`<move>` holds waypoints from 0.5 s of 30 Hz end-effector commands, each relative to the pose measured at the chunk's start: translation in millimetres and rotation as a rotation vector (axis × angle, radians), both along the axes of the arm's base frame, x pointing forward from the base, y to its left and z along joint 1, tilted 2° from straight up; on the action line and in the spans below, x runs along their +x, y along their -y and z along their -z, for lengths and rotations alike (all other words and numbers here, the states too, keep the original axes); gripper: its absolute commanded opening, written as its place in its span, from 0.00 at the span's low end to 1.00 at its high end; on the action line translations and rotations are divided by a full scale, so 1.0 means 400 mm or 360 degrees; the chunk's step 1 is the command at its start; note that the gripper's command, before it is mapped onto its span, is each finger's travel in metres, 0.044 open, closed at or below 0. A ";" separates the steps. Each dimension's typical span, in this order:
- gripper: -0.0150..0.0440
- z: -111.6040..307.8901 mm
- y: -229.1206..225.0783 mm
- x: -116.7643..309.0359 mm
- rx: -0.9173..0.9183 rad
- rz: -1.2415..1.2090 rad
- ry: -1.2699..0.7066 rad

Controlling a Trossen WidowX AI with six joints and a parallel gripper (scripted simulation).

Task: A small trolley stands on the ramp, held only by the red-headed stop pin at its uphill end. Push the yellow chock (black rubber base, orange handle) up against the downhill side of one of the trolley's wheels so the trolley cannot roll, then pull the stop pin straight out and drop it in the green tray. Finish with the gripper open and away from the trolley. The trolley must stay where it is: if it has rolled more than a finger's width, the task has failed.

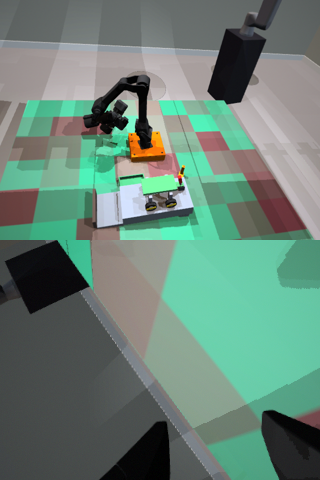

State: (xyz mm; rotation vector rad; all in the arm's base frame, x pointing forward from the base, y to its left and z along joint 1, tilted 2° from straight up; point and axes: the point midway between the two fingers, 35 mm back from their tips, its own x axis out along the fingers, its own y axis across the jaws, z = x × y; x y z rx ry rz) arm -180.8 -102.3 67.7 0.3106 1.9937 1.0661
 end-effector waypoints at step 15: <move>0.58 -0.008 0.198 0.184 -0.0612 -0.0249 -0.0025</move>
